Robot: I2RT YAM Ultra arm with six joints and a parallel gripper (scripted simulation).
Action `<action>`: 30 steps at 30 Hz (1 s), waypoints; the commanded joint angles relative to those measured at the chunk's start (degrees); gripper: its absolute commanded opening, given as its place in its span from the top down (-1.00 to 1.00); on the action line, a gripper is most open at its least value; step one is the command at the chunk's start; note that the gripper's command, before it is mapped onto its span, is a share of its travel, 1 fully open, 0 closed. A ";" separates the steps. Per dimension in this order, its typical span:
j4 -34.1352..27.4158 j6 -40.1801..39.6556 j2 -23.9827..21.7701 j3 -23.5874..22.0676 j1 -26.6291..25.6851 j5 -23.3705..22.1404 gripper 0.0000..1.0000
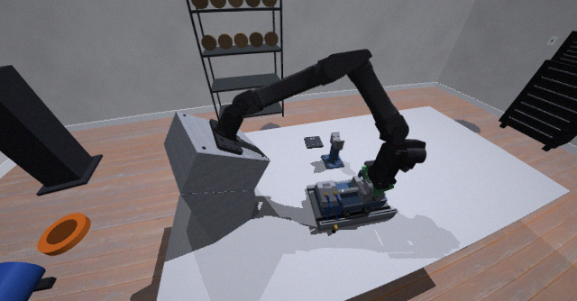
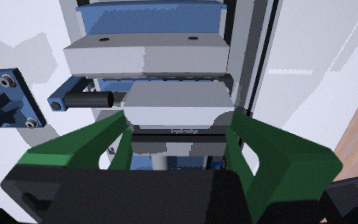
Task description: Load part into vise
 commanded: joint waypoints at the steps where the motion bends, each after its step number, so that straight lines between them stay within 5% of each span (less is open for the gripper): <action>1: 0.75 0.51 -0.23 1.49 -0.22 0.07 1.00; 30: 0.63 1.00 1.31 1.80 -0.04 0.38 1.00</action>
